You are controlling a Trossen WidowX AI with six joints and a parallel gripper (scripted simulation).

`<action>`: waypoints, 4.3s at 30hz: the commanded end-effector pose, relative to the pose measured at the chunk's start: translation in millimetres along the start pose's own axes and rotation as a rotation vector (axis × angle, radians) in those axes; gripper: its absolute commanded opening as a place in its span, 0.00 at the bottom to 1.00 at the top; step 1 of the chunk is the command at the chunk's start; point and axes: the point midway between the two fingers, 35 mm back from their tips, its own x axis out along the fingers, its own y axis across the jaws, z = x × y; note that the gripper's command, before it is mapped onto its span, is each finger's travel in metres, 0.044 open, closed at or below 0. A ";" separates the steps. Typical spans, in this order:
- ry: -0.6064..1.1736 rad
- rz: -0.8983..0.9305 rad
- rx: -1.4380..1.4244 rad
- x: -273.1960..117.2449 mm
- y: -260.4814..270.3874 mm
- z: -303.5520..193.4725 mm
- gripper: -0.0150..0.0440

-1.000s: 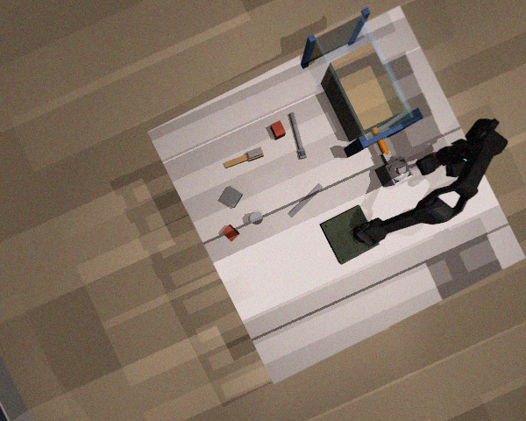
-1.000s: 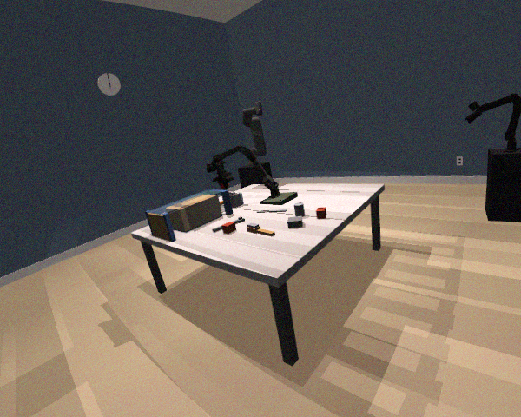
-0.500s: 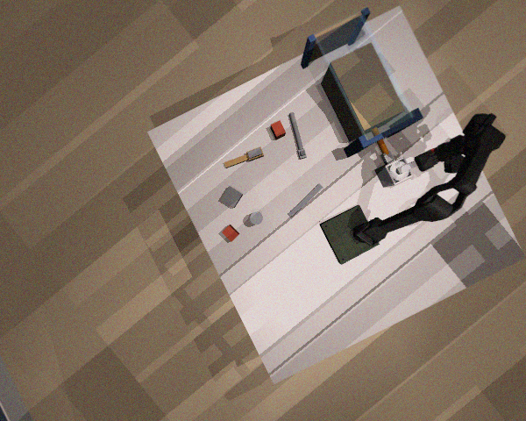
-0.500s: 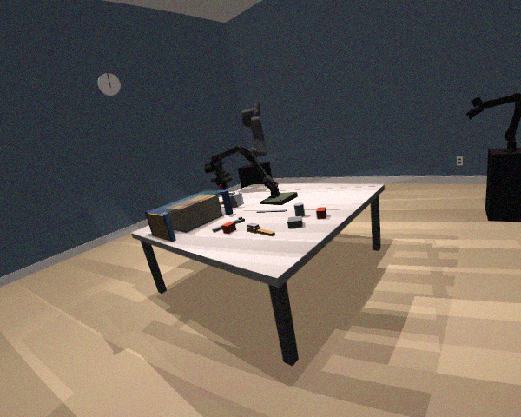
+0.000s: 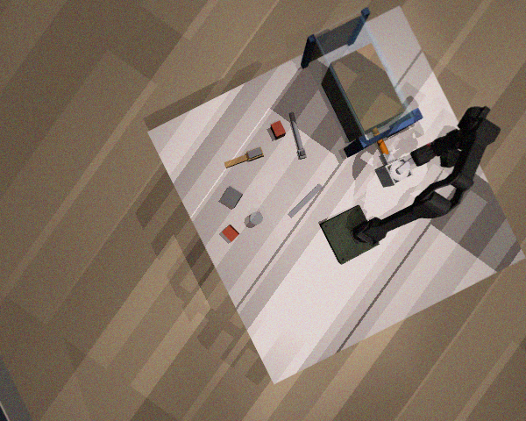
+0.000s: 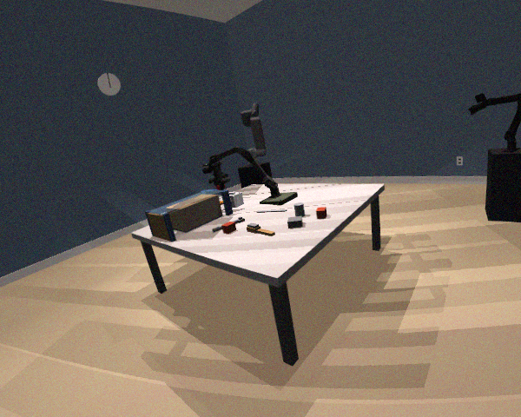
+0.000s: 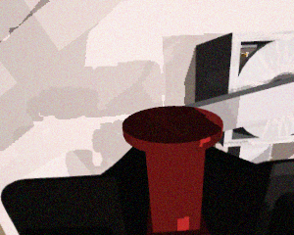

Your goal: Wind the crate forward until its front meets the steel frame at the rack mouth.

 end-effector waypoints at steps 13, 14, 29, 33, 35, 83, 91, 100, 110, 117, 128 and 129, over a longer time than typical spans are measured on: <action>0.032 -0.011 -0.016 -1.9 -14.7 -31.6 0.25; 0.032 -0.011 -0.016 -2.0 -15.2 -32.5 0.25; 0.034 -0.012 -0.016 -2.6 -27.4 -47.3 0.25; 0.034 -0.013 -0.016 -2.7 -31.1 -50.8 0.25; 0.034 -0.013 -0.016 -2.8 -33.0 -52.4 0.25; 0.037 -0.018 -0.015 -3.9 -87.7 -76.2 0.25; 0.037 -0.019 -0.015 -4.0 -97.8 -76.8 0.25; 0.037 -0.020 -0.015 -4.1 -108.8 -76.2 0.25; 0.037 -0.021 -0.015 -4.1 -121.3 -74.2 0.25; 0.036 -0.022 -0.015 -4.0 -130.0 -71.7 0.25; 0.036 -0.023 -0.015 -3.9 -142.6 -66.5 0.25; 0.036 -0.023 -0.015 -3.9 -144.0 -65.8 0.25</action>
